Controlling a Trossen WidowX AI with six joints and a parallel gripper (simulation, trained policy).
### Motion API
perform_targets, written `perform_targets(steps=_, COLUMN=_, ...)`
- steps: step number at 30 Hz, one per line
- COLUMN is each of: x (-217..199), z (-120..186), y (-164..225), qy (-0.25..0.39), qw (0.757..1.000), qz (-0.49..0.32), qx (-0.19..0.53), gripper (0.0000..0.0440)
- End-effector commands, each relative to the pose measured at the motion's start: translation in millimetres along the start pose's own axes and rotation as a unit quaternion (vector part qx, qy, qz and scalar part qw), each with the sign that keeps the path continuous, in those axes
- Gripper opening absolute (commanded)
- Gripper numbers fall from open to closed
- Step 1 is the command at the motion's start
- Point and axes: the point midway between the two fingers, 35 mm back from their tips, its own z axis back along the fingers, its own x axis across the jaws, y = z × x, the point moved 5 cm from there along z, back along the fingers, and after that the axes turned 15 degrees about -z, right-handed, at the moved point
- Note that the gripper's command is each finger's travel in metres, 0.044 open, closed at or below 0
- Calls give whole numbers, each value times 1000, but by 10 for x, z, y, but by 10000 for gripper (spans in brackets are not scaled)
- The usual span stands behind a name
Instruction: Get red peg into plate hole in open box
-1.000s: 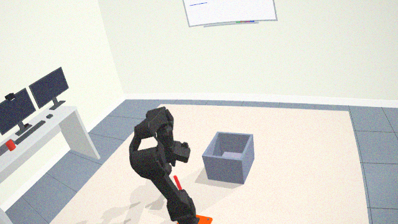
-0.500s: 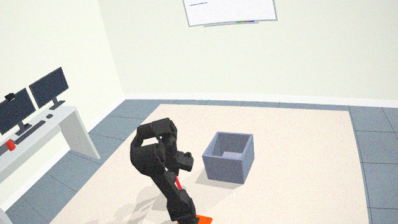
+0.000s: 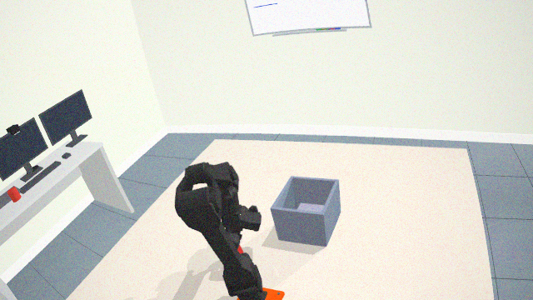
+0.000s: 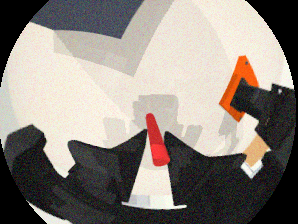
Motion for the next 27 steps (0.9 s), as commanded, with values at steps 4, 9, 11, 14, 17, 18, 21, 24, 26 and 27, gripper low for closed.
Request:
perform_targets(steps=4, x=58, z=73, y=28, qy=-13, qw=1000, qz=19, qx=11, gripper=14)
perform_targets(steps=9, x=70, z=250, y=70, qy=-41, qw=998, qz=28, qx=40, gripper=4)
perform_targets(steps=11, x=64, z=328, y=80, qy=-52, qw=997, qz=32, qx=50, gripper=0)
perform_targets(steps=14, x=57, z=458, y=87, qy=-70, qw=995, qz=40, qx=62, gripper=0)
perform_targets(steps=17, x=51, z=597, y=85, qy=-89, qw=992, qz=48, qx=71, gripper=0)
perform_targets(steps=18, x=50, z=645, y=82, qy=-95, qw=991, qz=51, qx=74, gripper=0)
perform_targets(steps=21, x=45, z=797, y=62, qy=-116, qw=988, qz=60, qx=77, gripper=0)
perform_targets(steps=24, x=35, z=951, y=26, qy=-138, qw=985, qz=67, qx=77, gripper=0)
perform_targets(steps=26, x=30, z=1053, y=-5, qy=-153, qw=983, qz=70, qx=75, gripper=0)
perform_targets(steps=27, x=30, z=1104, y=-22, qy=-161, qw=982, qz=71, qx=73, gripper=0)
